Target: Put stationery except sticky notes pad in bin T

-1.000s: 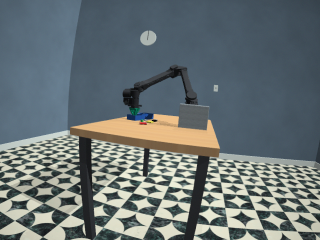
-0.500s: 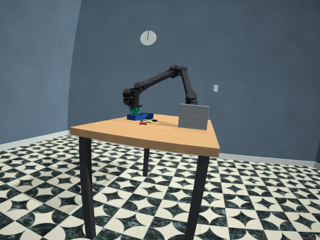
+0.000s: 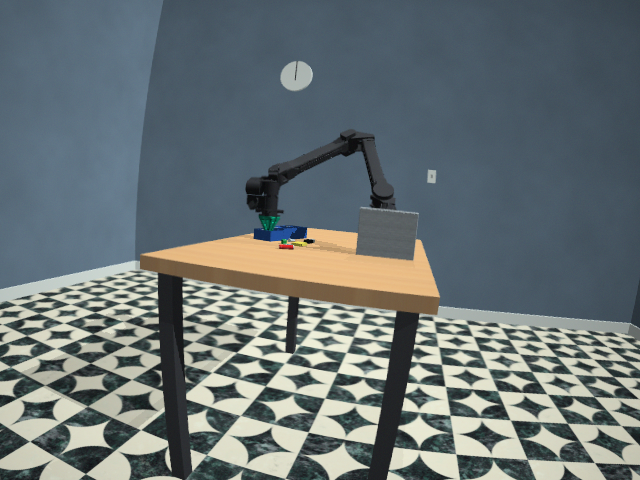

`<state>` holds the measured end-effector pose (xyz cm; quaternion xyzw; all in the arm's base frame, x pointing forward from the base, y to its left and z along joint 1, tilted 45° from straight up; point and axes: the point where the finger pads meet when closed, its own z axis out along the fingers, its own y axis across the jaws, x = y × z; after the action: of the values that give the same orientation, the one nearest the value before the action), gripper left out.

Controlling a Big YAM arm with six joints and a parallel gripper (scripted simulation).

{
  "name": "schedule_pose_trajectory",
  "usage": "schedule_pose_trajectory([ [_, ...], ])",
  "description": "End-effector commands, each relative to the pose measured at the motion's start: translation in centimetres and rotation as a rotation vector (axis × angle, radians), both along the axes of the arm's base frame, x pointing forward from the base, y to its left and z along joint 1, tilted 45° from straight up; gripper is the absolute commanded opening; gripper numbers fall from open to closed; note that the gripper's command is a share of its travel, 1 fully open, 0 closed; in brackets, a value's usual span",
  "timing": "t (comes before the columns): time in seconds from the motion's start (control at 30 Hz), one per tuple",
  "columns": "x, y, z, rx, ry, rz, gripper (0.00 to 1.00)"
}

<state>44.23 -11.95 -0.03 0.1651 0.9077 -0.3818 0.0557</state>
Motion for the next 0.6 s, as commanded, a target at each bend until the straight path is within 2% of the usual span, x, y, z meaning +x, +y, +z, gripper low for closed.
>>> schedule_pose_trajectory([
  [0.0,0.32,0.42,0.97,-0.001,-0.027,0.019,0.10],
  [0.53,0.78,0.44,0.76,-0.001,-0.025,0.012,0.10],
  [0.57,0.18,0.95,1.08,-0.001,-0.020,0.023,0.10],
])
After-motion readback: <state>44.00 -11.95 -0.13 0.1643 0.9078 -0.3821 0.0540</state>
